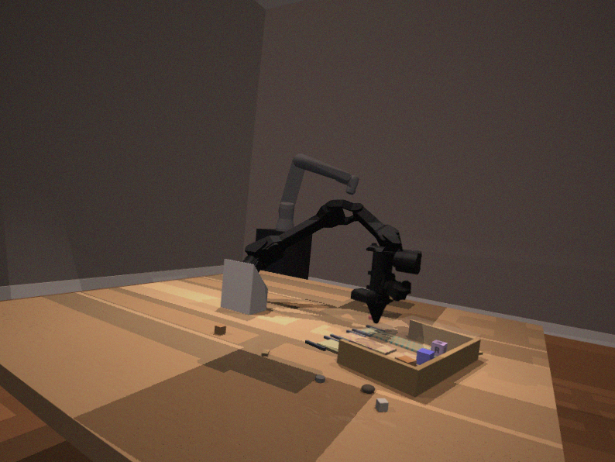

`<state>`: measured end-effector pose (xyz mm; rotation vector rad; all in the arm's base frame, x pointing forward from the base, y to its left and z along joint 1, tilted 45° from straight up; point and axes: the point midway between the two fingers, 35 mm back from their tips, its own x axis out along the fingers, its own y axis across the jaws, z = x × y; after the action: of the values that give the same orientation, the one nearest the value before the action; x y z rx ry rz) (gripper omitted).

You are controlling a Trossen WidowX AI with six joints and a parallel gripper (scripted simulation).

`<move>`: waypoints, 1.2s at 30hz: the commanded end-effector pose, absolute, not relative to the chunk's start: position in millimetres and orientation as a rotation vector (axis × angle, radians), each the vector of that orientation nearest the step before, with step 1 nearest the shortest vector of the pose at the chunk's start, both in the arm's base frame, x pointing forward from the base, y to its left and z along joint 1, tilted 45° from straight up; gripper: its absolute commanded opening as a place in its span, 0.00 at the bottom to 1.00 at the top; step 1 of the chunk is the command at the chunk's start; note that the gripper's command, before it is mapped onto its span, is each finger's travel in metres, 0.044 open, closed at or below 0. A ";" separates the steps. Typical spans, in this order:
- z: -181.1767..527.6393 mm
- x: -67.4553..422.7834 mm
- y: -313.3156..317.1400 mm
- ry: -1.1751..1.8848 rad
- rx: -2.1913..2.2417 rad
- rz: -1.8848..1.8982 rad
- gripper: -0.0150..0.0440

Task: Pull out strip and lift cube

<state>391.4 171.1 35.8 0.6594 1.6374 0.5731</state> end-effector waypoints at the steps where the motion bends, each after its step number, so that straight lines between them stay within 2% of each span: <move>1: 29.9 389.0 175.0 1.643 0.666 0.565 0.25; 36: 17.2 384.3 188.7 1.643 0.667 0.567 0.25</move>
<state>384.4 188.5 17.8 0.6618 1.6409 0.5712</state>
